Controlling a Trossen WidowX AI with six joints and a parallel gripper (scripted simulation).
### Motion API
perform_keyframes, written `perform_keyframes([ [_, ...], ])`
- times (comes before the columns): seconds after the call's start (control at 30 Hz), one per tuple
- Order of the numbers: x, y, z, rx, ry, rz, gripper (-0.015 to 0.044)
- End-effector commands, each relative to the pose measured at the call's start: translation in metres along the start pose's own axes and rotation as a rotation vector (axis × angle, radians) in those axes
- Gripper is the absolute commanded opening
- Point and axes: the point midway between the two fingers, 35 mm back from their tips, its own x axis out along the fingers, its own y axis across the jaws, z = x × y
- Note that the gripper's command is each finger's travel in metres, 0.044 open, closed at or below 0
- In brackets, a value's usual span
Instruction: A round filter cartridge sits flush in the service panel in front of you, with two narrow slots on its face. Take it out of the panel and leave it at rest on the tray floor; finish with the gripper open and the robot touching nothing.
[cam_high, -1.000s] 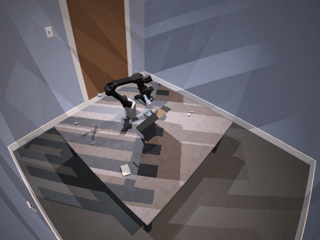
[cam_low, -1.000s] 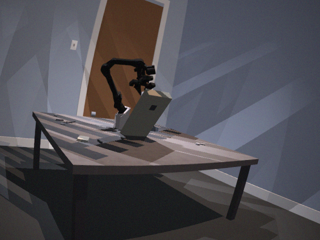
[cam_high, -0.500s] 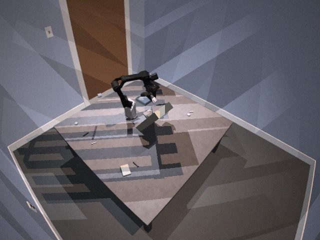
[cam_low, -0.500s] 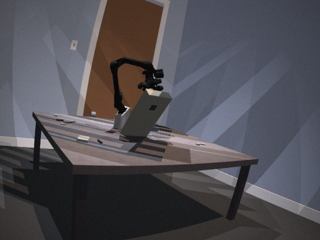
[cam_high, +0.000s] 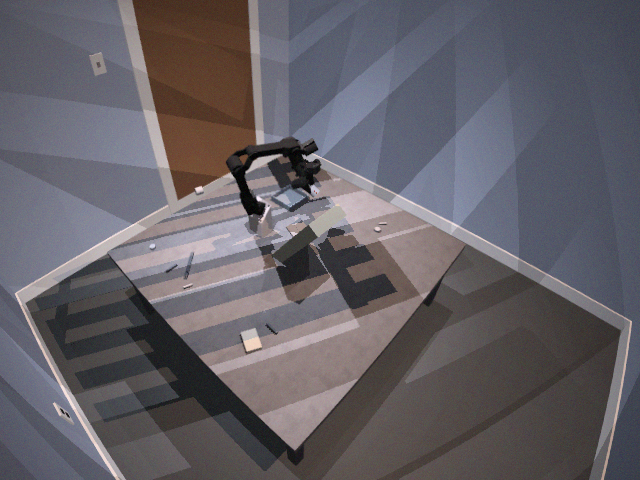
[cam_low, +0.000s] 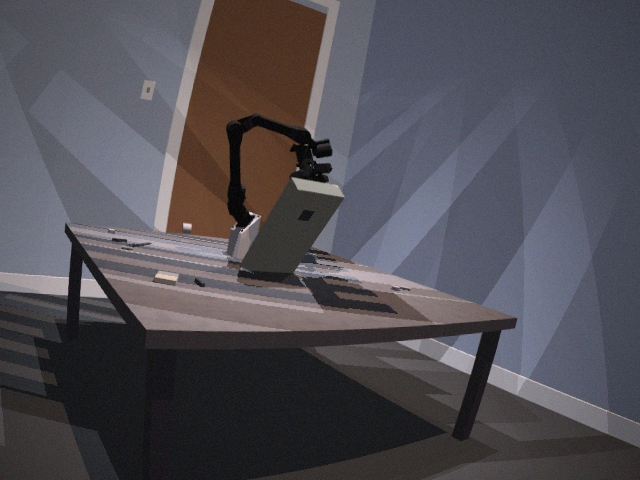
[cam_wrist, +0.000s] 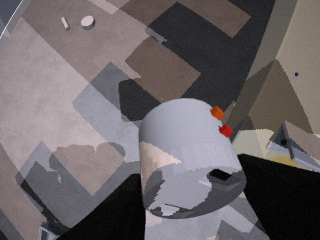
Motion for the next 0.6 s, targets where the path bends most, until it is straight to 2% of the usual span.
perform_keyframes([
  [0.0,-0.003,0.025,-0.005,-0.125,-0.002,0.074,0.0000],
  [0.4,-0.014,0.110,-0.029,-0.593,-0.050,0.333,0.0000],
  [0.57,-0.015,0.114,-0.030,-0.620,-0.055,0.347,0.0000],
])
